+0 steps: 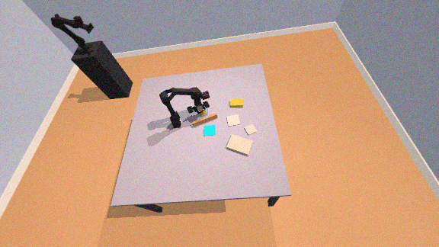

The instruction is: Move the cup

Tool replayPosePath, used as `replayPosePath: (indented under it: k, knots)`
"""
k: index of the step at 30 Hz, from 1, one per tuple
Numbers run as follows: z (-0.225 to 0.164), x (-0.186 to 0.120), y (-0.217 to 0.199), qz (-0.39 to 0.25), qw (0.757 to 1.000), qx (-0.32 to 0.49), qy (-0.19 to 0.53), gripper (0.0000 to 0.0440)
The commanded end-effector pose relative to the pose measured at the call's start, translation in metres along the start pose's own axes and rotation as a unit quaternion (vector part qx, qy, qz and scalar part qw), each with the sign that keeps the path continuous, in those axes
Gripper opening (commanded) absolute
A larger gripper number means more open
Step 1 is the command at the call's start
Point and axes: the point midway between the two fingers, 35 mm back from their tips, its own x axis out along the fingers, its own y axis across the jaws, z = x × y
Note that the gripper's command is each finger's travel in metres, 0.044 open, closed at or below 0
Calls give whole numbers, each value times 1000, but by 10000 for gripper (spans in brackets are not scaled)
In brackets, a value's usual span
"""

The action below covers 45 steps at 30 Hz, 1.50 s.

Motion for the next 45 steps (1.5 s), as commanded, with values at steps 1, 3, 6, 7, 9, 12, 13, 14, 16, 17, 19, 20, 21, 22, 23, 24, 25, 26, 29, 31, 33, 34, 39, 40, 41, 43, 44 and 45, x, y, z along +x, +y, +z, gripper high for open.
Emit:
replayPosePath:
  k: [1, 3, 6, 7, 9, 12, 13, 14, 16, 17, 19, 20, 21, 22, 23, 24, 25, 26, 29, 31, 33, 34, 39, 40, 41, 43, 44, 45]
  knots:
    - [5, -4, -1, 7, 1000, 5, -1, 0]
    - [6, -7, -1, 12, 1000, 8, 1, 0]
    - [8, -12, 0, 19, 1000, 14, 3, 0]
    - [8, -13, 0, 21, 1000, 17, 4, 0]
    - [10, -18, -1, 26, 999, 23, 6, 0]
    - [13, -25, -1, 35, 999, 34, 9, 1]
    - [14, -28, -1, 38, 998, 39, 10, 2]
    - [16, -31, -1, 41, 998, 43, 11, 3]
    - [18, -38, -1, 48, 997, 52, 13, 7]
    - [20, -41, -1, 52, 997, 56, 14, 10]
    - [23, -48, -1, 59, 996, 66, 15, 13]
    - [24, -51, -1, 62, 995, 70, 15, 13]
    - [26, -54, -1, 66, 995, 75, 16, 13]
    - [28, -57, -1, 69, 994, 79, 16, 13]
    - [30, -60, -1, 73, 994, 84, 16, 13]
    - [32, -63, -1, 76, 993, 89, 16, 12]
    - [34, -65, -1, 79, 992, 93, 16, 11]
    - [36, -68, -1, 82, 992, 98, 16, 10]
    - [42, -75, 0, 93, 989, 111, 15, 6]
    - [47, -80, 0, 99, 988, 120, 15, 3]
    - [52, -83, 1, 106, 986, 129, 14, 1]
    - [54, -85, 2, 110, 985, 134, 13, 0]
    - [70, -92, 4, 127, 980, 156, 8, 0]
    - [73, -93, 5, 130, 978, 161, 7, 0]
    - [76, -94, 5, 133, 977, 165, 6, 0]
    - [83, -95, 6, 139, 975, 174, 4, 0]
    - [87, -95, 7, 142, 974, 178, 3, 0]
    - [90, -96, 8, 145, 972, 182, 2, 0]
